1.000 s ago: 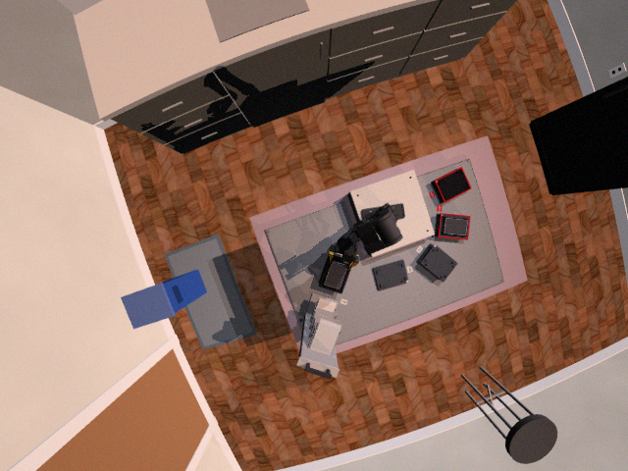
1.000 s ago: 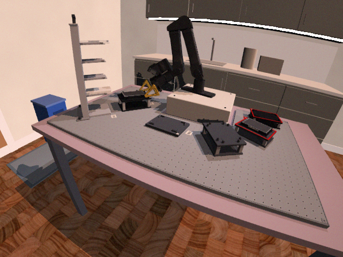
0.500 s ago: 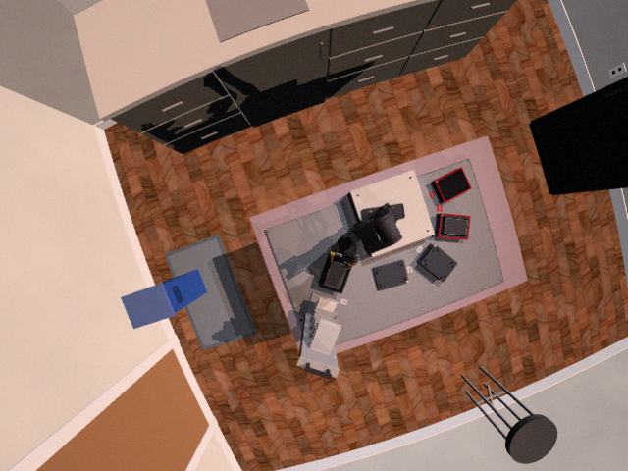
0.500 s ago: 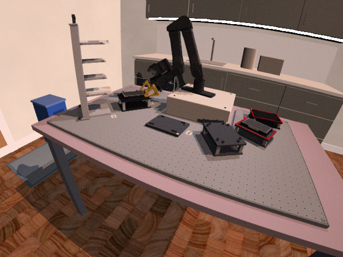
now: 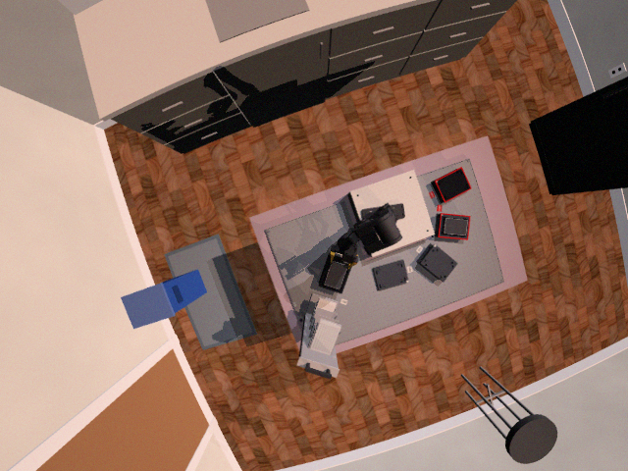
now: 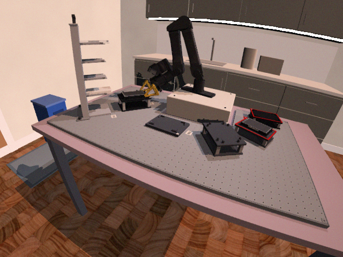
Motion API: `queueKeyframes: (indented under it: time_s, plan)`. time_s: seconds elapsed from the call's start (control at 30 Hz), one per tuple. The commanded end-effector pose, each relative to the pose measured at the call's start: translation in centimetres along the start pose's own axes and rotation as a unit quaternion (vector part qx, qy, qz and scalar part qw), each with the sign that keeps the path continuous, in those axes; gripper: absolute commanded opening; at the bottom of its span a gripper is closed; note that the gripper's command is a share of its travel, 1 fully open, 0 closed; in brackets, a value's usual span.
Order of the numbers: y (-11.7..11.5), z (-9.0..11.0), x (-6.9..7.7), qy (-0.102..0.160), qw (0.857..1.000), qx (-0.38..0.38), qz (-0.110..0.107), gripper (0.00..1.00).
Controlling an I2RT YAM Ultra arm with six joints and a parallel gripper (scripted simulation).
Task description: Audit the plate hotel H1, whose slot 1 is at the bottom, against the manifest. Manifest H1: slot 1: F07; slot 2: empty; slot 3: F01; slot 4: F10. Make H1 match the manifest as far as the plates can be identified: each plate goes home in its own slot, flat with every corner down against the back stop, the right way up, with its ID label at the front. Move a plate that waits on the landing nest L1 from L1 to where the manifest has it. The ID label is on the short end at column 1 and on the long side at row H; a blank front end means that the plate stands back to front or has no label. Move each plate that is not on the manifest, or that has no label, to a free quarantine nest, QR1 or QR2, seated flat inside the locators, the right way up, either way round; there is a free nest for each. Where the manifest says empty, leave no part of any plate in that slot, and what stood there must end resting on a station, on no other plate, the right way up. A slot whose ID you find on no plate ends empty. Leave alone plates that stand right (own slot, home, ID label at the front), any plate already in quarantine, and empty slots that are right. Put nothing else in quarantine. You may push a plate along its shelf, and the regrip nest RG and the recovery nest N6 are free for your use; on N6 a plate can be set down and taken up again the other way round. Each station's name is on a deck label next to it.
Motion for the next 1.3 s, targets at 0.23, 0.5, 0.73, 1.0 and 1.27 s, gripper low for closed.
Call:
queueKeyframes:
  time_s: [0.23,0.5,0.73,1.0,1.27]
  plan:
    - [-0.1,-0.3,0.1,-0.001,1.000,0.002,0.002,0.86]
    - [-0.2,-0.6,0.3,-0.001,1.000,0.002,0.002,0.86]
    - [-0.3,-1.1,0.6,-0.001,1.000,0.002,0.002,0.86]
    - [-0.4,-1.5,0.8,-0.001,1.000,0.002,0.002,0.86]
    - [-0.5,-2.1,1.2,-0.001,1.000,0.002,0.002,0.86]
Point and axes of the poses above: the point where the finger pads meet when closed, its own x axis back along the fingers, its own y axis across the jaws, z = x × y, the point moved 4 cm from there along x, back along the fingers, and after that the axes turned 11 degrees about x, right-handed, at the moved point
